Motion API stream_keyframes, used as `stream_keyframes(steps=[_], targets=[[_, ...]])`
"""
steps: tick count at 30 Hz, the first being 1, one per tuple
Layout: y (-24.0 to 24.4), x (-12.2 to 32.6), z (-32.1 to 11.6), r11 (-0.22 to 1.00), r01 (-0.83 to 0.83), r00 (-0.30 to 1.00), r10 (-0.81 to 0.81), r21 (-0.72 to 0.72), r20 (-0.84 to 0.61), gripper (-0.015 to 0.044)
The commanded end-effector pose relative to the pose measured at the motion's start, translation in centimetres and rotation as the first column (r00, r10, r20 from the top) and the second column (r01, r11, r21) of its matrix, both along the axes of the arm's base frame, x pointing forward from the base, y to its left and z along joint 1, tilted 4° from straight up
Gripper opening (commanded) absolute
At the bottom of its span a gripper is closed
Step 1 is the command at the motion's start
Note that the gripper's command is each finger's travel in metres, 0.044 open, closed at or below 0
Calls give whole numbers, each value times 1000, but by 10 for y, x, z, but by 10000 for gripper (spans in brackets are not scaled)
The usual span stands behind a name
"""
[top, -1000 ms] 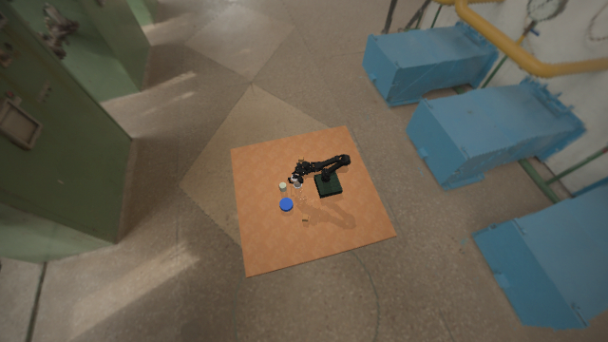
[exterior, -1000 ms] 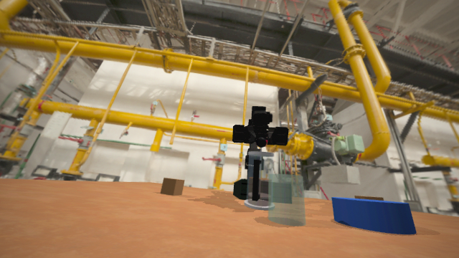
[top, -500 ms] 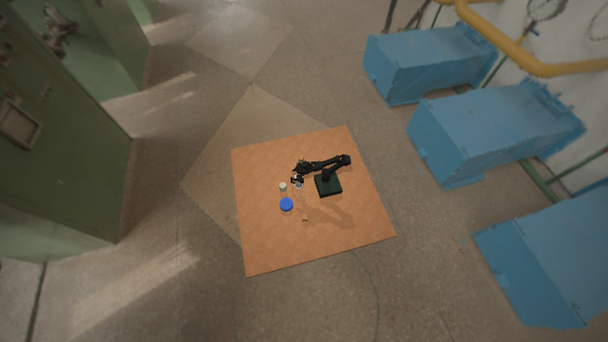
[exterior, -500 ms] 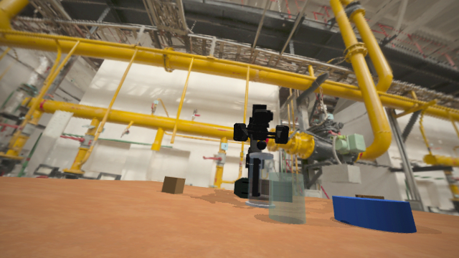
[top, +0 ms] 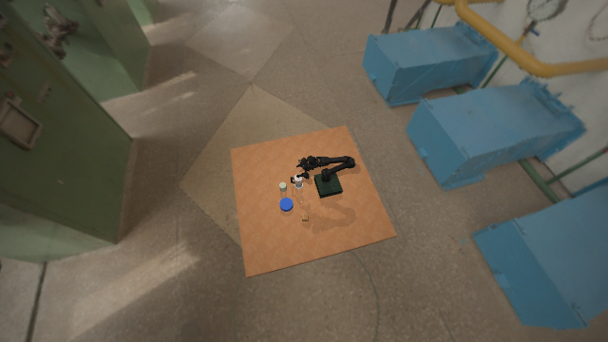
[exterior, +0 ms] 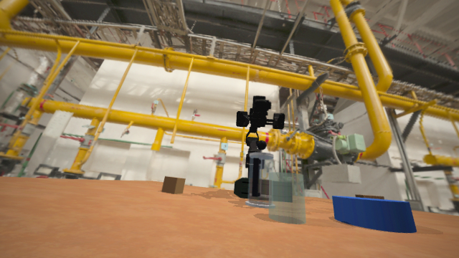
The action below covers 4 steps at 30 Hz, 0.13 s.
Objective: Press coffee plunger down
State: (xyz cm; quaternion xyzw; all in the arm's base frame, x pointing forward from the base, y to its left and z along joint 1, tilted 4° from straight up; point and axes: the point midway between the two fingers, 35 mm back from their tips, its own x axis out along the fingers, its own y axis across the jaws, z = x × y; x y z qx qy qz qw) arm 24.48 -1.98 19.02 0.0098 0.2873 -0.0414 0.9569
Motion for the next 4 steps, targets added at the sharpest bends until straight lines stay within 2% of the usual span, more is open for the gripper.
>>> stream_keyframes(steps=[1, 4], targets=[[0, -2, 1, 1000, 2, 1000, -2, -1, -1, 440], [0, -2, 1, 1000, 2, 1000, -2, -1, -1, 440]])
